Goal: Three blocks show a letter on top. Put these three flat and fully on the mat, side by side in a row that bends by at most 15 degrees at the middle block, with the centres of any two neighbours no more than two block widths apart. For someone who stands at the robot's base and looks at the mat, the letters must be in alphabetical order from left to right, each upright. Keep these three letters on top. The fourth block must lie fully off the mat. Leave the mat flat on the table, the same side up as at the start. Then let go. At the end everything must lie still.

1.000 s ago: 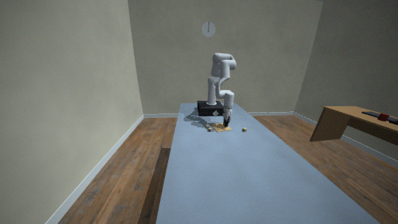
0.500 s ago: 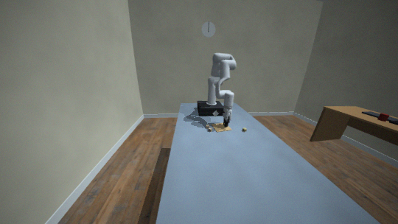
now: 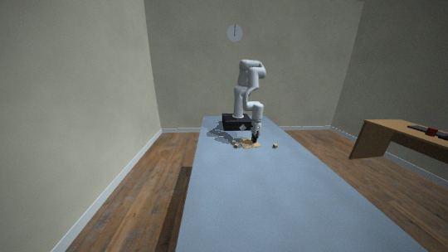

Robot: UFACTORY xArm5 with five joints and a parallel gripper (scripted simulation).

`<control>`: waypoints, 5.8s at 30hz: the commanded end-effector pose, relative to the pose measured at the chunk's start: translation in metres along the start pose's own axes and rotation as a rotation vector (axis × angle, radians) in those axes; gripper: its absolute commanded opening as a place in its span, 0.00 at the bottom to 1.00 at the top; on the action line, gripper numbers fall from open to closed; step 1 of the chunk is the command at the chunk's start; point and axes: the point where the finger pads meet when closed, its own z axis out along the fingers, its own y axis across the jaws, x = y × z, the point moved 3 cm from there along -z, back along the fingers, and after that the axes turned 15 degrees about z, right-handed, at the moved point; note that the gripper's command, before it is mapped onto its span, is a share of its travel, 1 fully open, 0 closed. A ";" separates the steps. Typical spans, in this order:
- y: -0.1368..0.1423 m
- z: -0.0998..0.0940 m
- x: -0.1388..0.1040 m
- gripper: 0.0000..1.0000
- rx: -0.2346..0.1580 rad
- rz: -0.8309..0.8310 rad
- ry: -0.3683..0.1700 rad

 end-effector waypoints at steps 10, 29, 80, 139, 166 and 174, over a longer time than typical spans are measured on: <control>-0.001 -0.001 0.000 0.21 0.003 0.000 -0.001; -0.001 -0.001 0.000 0.21 0.003 0.000 -0.001; -0.001 -0.001 0.000 0.21 0.003 0.000 -0.001; -0.001 0.003 -0.001 0.26 0.003 0.000 -0.001; -0.001 0.000 -0.001 0.42 0.003 0.000 -0.001; -0.001 -0.029 0.000 0.42 0.003 0.000 -0.001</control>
